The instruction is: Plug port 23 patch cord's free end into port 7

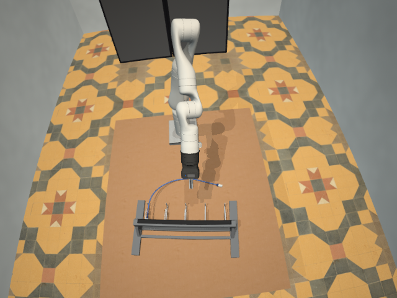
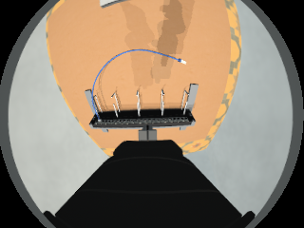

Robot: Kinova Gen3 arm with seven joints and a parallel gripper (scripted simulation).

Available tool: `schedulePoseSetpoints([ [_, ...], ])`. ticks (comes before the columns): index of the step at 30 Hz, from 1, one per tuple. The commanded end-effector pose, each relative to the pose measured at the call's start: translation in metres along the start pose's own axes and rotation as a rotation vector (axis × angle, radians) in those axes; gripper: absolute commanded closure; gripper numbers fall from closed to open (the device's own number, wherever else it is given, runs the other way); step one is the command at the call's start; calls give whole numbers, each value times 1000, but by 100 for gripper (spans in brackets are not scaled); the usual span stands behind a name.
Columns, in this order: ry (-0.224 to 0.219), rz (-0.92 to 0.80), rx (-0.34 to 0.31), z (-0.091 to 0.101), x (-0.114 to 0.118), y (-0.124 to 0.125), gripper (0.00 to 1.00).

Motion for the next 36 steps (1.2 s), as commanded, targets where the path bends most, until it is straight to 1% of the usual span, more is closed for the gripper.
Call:
schedulePoseSetpoints([
  [1,-14,6,3,4,7,2,100],
  [12,-18,10,2,6,10,1,100],
  [23,-16,7,1,6,7,2,100],
  [36,-19,21,-8,5,-5,3,100],
])
Point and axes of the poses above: the point where the finger pads meet when closed, its own z axis back along the fingers, its own x axis across the jaws, y = z × x, the point moved 7 cm from there along z, back along the fingers, and after that the axes turned 14 degrees about z, right-handed, at the moved point
